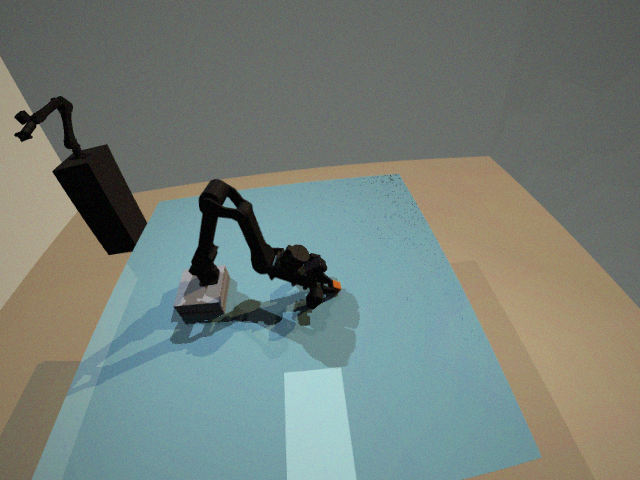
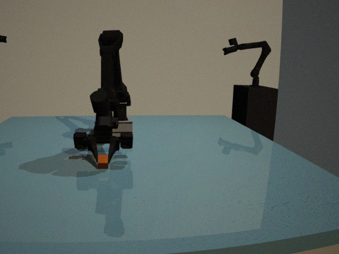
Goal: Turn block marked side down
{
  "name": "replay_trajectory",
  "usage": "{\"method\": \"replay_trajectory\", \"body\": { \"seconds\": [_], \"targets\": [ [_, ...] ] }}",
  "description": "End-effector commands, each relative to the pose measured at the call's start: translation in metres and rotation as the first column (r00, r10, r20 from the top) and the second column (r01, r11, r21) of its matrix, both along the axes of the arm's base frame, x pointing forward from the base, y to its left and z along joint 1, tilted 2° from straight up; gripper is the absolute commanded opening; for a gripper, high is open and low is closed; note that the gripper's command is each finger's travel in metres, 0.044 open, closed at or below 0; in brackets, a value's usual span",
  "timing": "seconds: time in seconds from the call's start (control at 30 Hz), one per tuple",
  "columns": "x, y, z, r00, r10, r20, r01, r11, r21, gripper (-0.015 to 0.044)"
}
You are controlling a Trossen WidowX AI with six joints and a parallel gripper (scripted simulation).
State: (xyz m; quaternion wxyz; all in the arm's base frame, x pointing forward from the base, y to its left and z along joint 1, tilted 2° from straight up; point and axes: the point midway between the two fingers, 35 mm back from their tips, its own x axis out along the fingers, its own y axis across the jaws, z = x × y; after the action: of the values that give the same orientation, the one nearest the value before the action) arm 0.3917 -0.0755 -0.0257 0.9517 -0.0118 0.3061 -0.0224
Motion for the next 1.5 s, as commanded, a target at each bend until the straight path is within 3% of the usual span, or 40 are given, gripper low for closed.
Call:
{"method": "replay_trajectory", "body": {
  "seconds": [0.0, 0.77, 1.3, 1.47],
  "targets": [
    [-0.0062, 0.0016, -0.0014, 0.999, 0.002, 0.048, -0.003, 1.0, 0.002, 0.0],
    [-0.0114, 0.0019, 0.0033, 0.993, -0.004, 0.121, 0.003, 1.0, 0.005, 0.0],
    [-0.0114, 0.0019, 0.0033, 0.993, -0.004, 0.121, 0.003, 1.0, 0.005, 0.042],
    [-0.0114, 0.0019, 0.0033, 0.993, -0.004, 0.121, 0.003, 1.0, 0.005, 0.044]
  ]
}}
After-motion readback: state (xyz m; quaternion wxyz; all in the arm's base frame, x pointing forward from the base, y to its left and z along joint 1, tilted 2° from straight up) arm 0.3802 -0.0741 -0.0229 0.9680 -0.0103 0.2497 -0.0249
